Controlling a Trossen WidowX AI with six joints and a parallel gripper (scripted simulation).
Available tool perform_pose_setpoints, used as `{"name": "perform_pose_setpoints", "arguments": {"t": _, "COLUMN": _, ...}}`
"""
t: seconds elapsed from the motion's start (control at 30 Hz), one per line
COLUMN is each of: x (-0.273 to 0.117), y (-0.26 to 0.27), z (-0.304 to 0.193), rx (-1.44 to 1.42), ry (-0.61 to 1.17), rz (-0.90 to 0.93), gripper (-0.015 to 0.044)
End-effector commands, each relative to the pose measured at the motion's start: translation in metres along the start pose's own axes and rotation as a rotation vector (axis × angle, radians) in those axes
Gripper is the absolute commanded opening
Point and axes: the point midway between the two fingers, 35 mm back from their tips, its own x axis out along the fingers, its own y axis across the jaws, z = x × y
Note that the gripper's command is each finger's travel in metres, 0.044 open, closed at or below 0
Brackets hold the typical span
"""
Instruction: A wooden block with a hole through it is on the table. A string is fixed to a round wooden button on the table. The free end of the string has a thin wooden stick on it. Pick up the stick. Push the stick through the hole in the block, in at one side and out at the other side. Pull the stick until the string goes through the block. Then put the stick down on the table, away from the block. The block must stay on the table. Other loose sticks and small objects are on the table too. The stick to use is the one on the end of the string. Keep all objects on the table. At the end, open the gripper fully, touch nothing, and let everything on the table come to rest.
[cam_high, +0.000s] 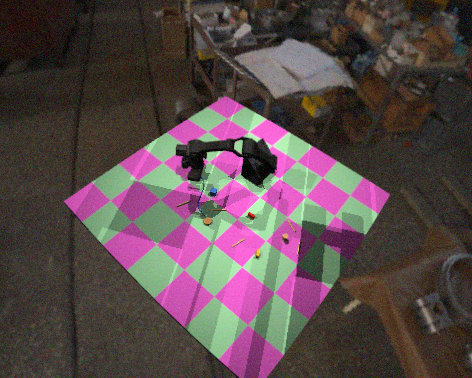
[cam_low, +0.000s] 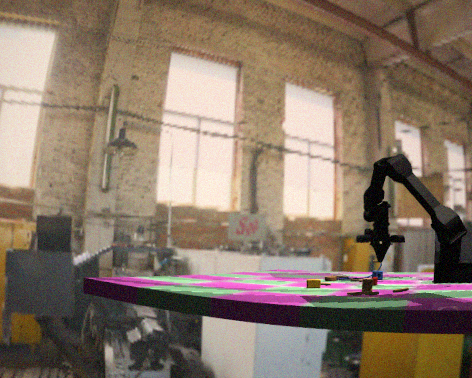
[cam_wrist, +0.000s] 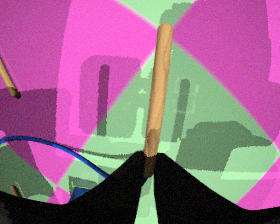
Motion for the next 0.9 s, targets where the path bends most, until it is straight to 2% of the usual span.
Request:
{"name": "perform_pose_setpoints", "arguments": {"t": 0.0, "x": -0.001, "y": 0.004, "z": 0.001, "rx": -0.128, "ry": -0.001, "rz": 0.003, "gripper": 0.0000}}
{"name": "perform_pose_setpoints", "arguments": {"t": 0.87, "x": -0.001, "y": 0.028, "z": 0.004, "rx": -1.085, "ry": -0.004, "rz": 0.003, "gripper": 0.0000}}
